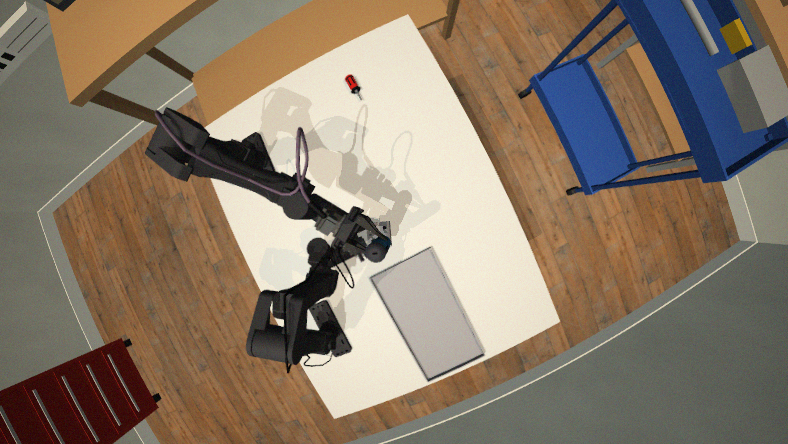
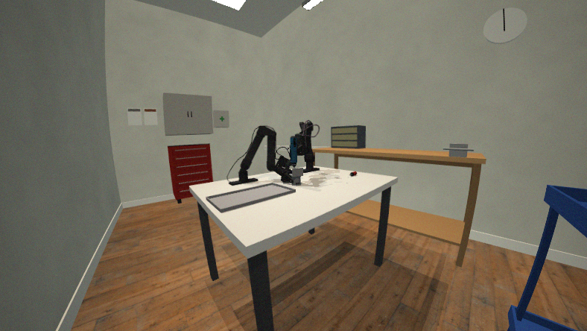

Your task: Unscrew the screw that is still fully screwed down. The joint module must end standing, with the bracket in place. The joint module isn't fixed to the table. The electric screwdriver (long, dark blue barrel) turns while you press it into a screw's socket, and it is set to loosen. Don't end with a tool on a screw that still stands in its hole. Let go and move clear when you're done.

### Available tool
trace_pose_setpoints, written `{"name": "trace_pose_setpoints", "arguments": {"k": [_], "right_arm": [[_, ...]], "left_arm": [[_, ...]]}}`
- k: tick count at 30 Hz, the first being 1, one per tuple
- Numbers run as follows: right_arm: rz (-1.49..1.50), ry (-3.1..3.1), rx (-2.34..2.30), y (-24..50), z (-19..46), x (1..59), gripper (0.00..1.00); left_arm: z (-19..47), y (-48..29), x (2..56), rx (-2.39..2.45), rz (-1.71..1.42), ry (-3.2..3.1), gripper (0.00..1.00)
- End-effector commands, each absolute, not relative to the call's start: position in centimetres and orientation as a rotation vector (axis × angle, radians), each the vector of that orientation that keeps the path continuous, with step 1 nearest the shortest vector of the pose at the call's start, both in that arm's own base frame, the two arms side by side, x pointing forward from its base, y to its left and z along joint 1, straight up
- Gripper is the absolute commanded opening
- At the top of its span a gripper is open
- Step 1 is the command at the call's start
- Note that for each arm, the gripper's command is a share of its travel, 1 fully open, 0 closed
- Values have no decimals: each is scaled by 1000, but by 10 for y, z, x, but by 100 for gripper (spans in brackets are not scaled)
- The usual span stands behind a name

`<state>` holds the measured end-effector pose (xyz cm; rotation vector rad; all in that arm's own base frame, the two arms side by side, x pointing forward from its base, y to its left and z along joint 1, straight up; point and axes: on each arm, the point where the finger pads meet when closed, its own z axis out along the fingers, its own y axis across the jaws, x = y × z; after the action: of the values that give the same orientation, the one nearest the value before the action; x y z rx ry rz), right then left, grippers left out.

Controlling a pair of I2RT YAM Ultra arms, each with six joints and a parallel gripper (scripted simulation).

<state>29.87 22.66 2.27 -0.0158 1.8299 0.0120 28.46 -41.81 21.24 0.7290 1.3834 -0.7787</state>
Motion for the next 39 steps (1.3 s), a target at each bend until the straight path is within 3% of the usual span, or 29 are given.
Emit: {"name": "trace_pose_setpoints", "arguments": {"k": [1, 39], "right_arm": [[28, 1817, 0, 228, 28, 300, 59], [28, 1817, 0, 228, 28, 300, 59]], "left_arm": [[238, -417, 283, 686, -803, 1300, 42], [234, -418, 283, 663, -815, 1255, 42]]}}
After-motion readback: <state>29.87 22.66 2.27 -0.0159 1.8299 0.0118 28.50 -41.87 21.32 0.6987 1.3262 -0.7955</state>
